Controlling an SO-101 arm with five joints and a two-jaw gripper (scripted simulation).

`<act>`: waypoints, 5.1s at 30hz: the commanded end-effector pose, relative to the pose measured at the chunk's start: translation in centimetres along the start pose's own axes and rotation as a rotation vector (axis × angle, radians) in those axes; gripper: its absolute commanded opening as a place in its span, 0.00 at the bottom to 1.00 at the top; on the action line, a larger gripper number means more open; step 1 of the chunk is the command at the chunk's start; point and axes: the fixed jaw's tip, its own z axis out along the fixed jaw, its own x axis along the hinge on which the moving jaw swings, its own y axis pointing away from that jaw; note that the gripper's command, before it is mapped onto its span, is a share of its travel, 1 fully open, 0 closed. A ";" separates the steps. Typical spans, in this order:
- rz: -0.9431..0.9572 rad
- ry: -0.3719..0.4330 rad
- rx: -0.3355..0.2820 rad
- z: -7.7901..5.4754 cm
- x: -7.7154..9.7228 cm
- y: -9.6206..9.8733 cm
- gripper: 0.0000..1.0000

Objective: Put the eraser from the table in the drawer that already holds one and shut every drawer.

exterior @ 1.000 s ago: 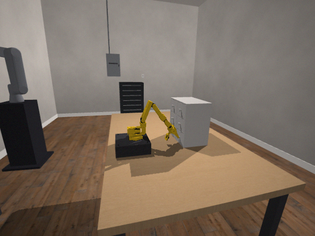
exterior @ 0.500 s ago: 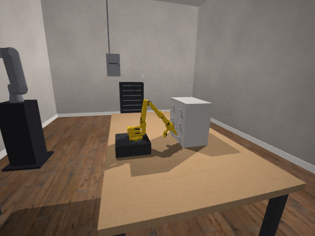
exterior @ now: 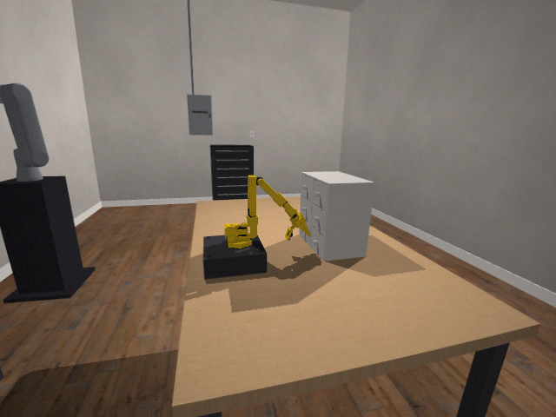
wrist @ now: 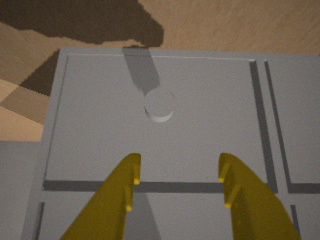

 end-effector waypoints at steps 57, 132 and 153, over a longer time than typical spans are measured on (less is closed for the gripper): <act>0.012 -0.142 0.007 -10.2 -5.7 -0.2 0.21; 1.441 -0.105 -0.115 -10.3 -6.4 -0.2 0.21; 1.892 -0.075 -0.150 -10.3 -6.4 -0.3 0.21</act>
